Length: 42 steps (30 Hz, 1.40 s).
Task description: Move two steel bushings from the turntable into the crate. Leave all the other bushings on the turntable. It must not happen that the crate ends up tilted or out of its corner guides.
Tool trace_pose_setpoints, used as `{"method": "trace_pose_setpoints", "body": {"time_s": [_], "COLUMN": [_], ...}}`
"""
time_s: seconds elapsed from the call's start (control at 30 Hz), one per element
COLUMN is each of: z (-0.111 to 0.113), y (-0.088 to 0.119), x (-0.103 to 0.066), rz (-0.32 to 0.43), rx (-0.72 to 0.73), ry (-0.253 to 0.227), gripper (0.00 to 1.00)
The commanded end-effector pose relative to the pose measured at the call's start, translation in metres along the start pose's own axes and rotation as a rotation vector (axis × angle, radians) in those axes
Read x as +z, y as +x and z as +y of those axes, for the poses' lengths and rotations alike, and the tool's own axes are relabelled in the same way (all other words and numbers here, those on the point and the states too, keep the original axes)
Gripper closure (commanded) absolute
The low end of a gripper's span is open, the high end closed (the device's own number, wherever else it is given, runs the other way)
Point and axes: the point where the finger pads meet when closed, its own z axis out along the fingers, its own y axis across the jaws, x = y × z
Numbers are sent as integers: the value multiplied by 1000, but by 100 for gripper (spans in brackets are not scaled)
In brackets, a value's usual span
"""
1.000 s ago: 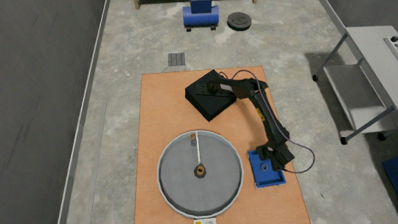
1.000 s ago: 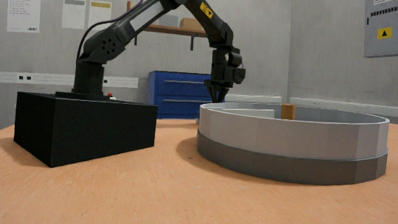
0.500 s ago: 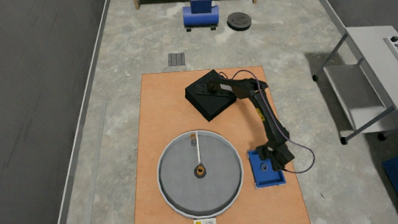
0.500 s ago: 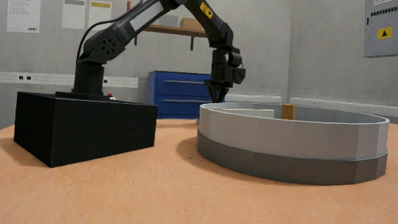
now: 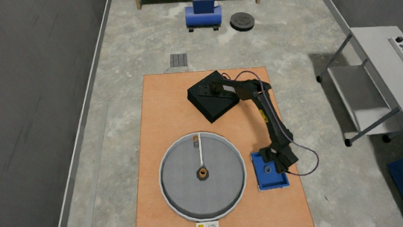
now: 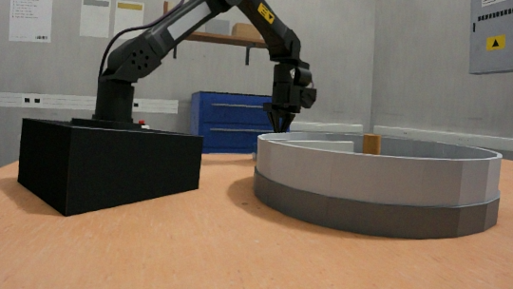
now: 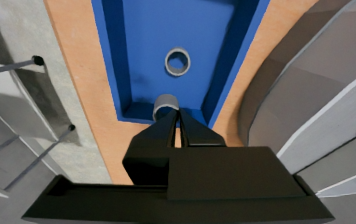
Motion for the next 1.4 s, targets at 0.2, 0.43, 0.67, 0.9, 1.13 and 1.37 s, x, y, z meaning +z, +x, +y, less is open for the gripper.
{"method": "trace_pose_setpoints", "body": {"time_s": [0.2,0.43,0.67,0.9,1.13,1.37], "z": [-3,-7,-8,-7,-6,-7], "y": [-14,-6,-4,-11,-12,-11], "x": [5,24,34,30,32,33], "rz": [-37,-11,-4,-35,-35,-31], "rx": [3,4,5,5,5,5], "ry": [4,12,14,6,6,7], "gripper": [100,100,100,100,100,100]}}
